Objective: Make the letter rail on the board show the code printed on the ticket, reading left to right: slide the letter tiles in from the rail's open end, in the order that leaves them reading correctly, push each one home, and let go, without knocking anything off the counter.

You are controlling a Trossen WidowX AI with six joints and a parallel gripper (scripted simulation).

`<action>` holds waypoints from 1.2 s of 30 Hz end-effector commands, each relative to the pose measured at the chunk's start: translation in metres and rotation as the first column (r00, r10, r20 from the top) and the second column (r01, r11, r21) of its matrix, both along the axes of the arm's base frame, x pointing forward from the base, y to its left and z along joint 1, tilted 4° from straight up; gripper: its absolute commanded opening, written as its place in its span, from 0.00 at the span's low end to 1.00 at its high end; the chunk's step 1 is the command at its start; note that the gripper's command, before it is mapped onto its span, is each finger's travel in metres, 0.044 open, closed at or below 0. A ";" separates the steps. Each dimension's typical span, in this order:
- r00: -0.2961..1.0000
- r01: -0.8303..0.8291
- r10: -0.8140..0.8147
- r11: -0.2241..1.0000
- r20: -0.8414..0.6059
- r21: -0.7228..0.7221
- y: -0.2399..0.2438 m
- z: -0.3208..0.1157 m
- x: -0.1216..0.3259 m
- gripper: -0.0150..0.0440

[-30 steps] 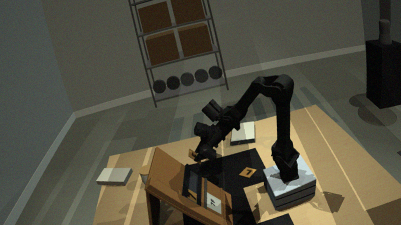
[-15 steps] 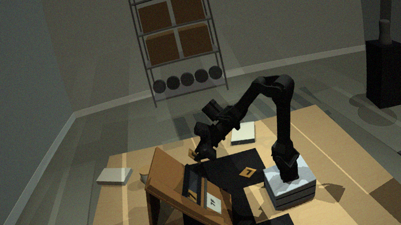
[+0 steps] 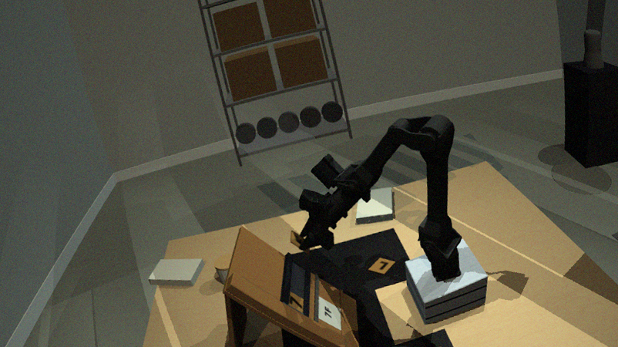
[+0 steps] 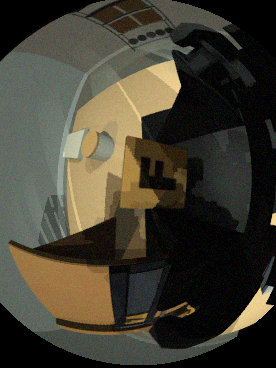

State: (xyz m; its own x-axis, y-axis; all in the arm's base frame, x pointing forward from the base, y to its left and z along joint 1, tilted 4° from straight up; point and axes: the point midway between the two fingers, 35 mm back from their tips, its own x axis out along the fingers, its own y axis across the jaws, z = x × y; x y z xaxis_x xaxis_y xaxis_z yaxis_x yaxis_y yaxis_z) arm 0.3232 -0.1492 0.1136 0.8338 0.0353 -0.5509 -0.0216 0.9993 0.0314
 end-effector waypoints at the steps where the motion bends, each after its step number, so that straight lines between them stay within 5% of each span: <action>1: 1.000 0.005 -0.005 1.000 0.006 -0.004 0.001 0.002 0.000 0.25; 36: 1.000 0.005 -0.005 1.000 0.006 -0.003 0.019 0.005 0.000 0.25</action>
